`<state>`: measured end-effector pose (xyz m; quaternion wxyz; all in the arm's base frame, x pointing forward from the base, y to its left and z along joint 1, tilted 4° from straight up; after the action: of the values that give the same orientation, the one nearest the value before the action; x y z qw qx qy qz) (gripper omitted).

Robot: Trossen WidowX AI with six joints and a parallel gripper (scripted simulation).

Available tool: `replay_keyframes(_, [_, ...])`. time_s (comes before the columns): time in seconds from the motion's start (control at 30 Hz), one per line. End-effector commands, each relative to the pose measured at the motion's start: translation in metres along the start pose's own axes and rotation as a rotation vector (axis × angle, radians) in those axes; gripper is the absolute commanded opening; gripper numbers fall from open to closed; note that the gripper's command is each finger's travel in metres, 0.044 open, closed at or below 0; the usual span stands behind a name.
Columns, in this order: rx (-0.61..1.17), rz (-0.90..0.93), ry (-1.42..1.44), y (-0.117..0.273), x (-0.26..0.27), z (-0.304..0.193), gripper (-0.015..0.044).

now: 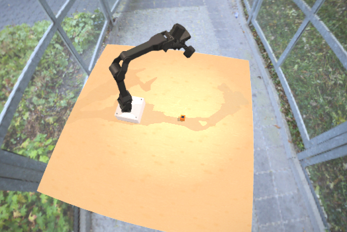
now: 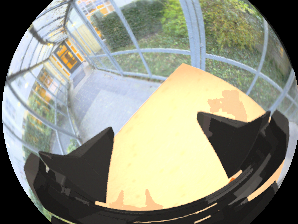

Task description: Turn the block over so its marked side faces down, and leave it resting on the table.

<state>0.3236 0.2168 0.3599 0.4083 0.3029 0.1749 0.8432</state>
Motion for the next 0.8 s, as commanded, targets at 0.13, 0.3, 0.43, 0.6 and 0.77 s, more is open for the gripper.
replay_keyframes(0.13, [0.169, -0.3, -0.195, -0.017, -0.105, -0.028, 0.044])
replay_keyframes(0.3, [0.284, -0.482, -0.341, -0.011, -0.172, -0.054, 0.044])
replay_keyframes(0.43, [0.39, -0.622, -0.474, 0.002, -0.224, -0.081, 0.044])
replay_keyframes(0.6, [0.536, -0.777, -0.654, 0.028, -0.28, -0.123, 0.044])
replay_keyframes(0.77, [0.582, -0.817, -0.709, 0.038, -0.302, -0.131, 0.044])
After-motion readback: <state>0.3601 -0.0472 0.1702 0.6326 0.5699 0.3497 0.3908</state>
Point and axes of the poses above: the point midway between the two fingers, 35 mm back from their tips, its own y axis back along the fingers, its own x axis across the jaws, z = x × y, the point moved 8 cm from there along y, back along the fingers, and after that the axes turned 15 degrees about -y, right-handed, at the moved point
